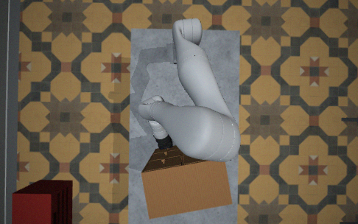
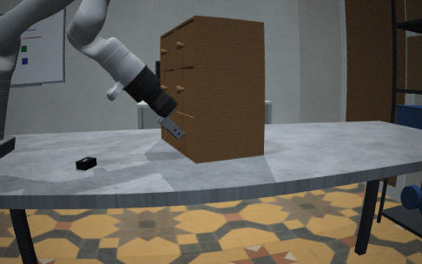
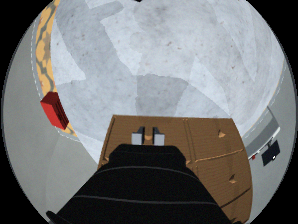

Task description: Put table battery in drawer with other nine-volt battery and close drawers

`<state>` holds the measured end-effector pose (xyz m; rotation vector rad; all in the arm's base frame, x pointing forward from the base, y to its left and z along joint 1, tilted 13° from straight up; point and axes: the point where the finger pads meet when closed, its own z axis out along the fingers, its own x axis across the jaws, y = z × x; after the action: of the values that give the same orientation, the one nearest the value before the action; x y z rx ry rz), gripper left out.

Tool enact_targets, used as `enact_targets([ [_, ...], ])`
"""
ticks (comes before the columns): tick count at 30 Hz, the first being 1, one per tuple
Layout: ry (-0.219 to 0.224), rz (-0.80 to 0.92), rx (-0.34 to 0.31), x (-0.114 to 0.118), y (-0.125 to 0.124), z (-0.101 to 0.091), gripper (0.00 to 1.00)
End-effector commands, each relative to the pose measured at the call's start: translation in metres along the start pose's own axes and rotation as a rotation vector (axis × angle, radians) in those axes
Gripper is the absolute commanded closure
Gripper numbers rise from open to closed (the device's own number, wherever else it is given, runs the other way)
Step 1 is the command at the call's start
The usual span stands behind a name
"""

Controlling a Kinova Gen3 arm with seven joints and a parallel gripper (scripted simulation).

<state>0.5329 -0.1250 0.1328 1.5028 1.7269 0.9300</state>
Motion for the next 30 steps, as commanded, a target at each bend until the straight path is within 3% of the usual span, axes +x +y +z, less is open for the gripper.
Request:
enact_targets([
  [1,-0.001,0.0,-0.002,-0.0003,0.0006,-0.0005,0.63],
  [30,-0.001,0.0,-0.002,-0.0003,-0.0036,-0.0047,0.63],
])
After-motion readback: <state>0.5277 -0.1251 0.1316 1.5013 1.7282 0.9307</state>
